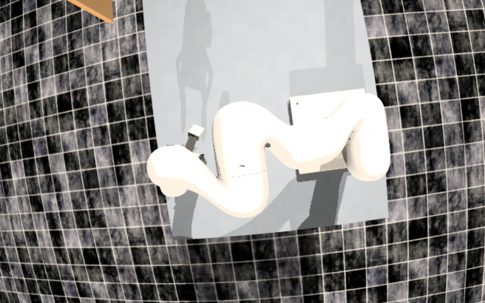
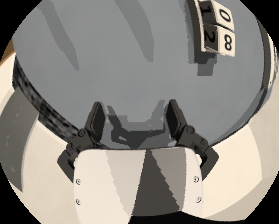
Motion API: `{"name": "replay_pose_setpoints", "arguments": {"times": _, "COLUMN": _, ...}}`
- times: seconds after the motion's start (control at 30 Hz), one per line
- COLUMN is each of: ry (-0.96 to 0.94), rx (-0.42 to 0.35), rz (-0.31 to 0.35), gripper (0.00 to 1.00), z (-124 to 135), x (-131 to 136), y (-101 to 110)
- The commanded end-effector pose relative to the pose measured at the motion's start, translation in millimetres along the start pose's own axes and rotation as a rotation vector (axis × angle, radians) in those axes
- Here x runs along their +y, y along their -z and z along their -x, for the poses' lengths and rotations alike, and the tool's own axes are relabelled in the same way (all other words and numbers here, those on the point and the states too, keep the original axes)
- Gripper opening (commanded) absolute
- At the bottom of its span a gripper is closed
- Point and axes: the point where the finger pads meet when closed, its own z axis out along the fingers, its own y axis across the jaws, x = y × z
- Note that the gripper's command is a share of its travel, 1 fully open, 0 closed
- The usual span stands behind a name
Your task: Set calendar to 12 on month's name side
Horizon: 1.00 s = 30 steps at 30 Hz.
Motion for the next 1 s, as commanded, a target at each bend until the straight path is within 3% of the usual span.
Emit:
{"name": "replay_pose_setpoints", "arguments": {"times": 0.0, "ry": 0.000, "rx": -0.001, "rz": -0.002, "gripper": 1.00, "z": 0.5, "x": -0.9, "y": 0.9}}
{"name": "replay_pose_setpoints", "arguments": {"times": 0.97, "ry": 0.000, "rx": -0.001, "rz": -0.002, "gripper": 1.00, "z": 0.5, "x": -0.9, "y": 0.9}}
